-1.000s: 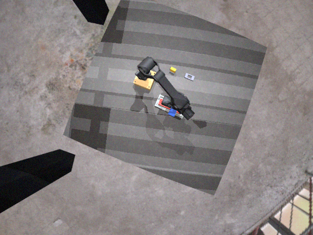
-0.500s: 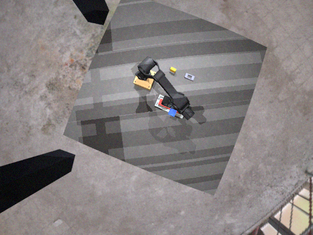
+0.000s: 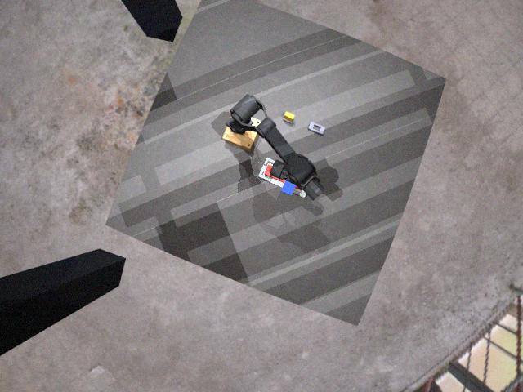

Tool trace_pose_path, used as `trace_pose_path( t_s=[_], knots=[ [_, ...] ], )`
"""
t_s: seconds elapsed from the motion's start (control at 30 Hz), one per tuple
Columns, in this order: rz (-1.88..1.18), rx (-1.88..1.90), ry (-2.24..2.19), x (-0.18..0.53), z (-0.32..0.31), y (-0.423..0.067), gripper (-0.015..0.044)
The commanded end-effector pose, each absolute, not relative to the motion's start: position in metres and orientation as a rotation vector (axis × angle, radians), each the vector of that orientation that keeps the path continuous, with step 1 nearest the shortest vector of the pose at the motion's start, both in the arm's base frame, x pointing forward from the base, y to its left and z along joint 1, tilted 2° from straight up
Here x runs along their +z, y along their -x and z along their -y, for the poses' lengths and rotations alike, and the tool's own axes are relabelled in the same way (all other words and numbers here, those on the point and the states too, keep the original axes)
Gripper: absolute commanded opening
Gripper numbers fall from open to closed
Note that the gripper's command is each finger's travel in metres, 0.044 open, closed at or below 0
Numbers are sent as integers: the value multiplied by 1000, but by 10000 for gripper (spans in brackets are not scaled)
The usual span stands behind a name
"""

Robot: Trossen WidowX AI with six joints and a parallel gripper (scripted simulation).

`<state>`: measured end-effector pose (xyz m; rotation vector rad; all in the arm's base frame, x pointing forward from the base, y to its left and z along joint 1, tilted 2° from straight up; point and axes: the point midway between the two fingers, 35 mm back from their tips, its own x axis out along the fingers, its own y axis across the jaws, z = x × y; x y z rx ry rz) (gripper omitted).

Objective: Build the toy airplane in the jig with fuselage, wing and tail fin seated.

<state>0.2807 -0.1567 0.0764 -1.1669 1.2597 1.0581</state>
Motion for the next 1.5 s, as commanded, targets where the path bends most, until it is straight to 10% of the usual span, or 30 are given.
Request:
trace_pose_path(
  t_s=[0.0, 0.93, 1.27, 1.47],
  knots=[
    [-1259, 1071, 1161, 67, 156, -280, 195],
    [-1259, 1071, 1161, 44, 156, -281, 195],
    [-1263, 1066, 1160, 45, 157, -281, 30],
    [-1263, 1066, 1160, 45, 157, -281, 188]
  ],
)
